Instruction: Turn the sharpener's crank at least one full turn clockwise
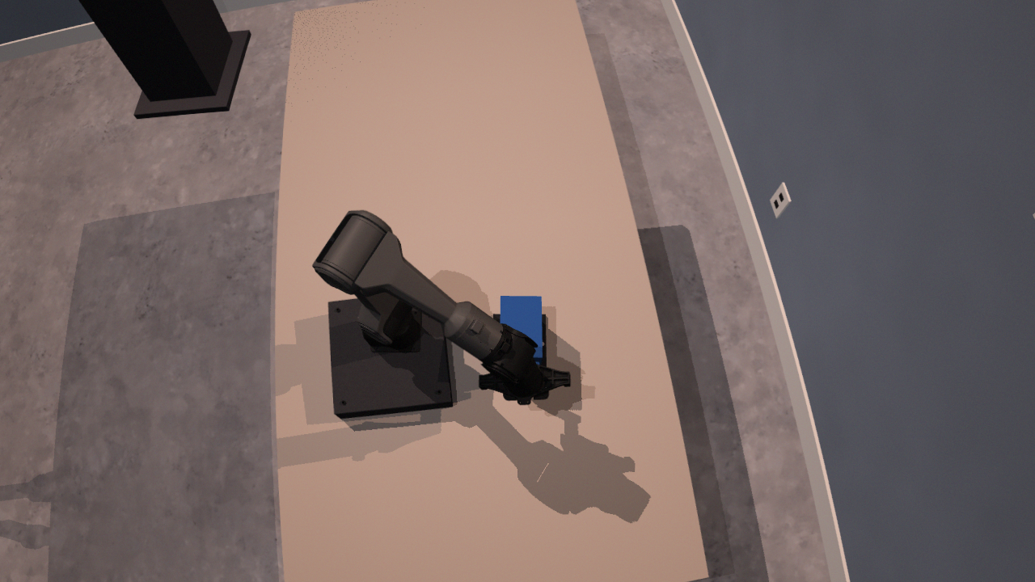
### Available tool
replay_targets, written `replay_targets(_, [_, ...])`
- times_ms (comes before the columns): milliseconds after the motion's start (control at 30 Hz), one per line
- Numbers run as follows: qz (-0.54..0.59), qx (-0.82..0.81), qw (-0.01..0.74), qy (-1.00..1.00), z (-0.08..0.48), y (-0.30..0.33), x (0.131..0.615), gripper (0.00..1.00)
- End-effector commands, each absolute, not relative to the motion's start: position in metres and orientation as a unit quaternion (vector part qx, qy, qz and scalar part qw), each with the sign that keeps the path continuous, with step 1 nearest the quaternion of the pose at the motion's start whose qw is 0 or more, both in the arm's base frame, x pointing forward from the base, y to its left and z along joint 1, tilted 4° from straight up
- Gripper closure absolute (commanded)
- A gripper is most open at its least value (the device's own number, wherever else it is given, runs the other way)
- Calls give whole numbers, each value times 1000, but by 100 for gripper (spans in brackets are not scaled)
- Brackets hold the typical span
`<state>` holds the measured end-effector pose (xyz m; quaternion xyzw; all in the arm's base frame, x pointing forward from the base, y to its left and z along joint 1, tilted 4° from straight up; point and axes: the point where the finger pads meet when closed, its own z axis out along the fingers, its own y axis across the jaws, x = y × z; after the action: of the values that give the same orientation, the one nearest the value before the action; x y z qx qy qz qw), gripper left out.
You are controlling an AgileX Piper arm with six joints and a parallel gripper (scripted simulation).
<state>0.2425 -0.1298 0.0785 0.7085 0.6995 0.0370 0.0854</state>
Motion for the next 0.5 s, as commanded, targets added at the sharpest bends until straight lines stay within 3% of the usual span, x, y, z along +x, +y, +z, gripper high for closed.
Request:
replay_targets(0, [37, 708, 87, 700, 78, -130, 245, 80])
replay_targets(467, [37, 708, 86, 700, 71, -131, 256, 80])
